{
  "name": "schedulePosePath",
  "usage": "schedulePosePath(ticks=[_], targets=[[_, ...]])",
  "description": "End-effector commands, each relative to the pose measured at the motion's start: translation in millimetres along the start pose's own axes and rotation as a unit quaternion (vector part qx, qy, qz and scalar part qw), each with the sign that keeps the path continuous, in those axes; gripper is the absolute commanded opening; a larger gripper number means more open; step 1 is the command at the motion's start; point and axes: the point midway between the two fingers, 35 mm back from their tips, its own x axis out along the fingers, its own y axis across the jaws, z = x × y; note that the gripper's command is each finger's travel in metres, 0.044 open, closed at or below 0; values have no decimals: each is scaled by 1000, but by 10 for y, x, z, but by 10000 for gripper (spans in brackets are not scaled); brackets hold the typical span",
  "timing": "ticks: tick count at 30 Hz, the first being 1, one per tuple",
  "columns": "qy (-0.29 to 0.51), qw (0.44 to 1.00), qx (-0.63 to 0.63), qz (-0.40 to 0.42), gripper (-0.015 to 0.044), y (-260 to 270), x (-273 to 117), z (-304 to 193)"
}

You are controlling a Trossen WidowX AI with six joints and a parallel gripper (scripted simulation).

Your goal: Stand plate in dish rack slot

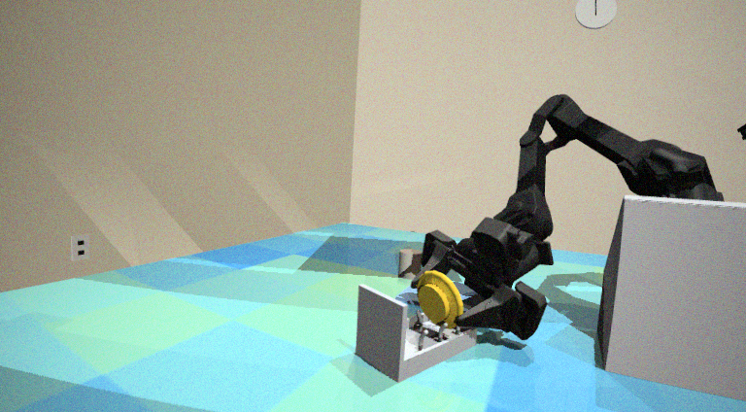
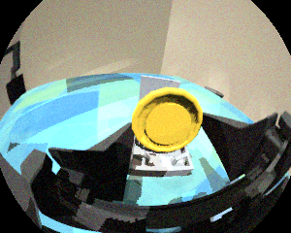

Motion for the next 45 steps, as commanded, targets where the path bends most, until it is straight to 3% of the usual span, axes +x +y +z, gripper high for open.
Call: schedulePosePath(ticks=[1,8,23,30,40,45], targets=[[0,1000,0,0,0,-6,-4,10],[0,1000,0,0,0,-6,-4,10],[-1,1000,-1,1,394,3,2,8],[-1,1000,0,1,400,-8,-2,24],[-11,1000,15,15,400,-409,-187,1010],[-11,1000,18,16,400,-452,-195,1078]])
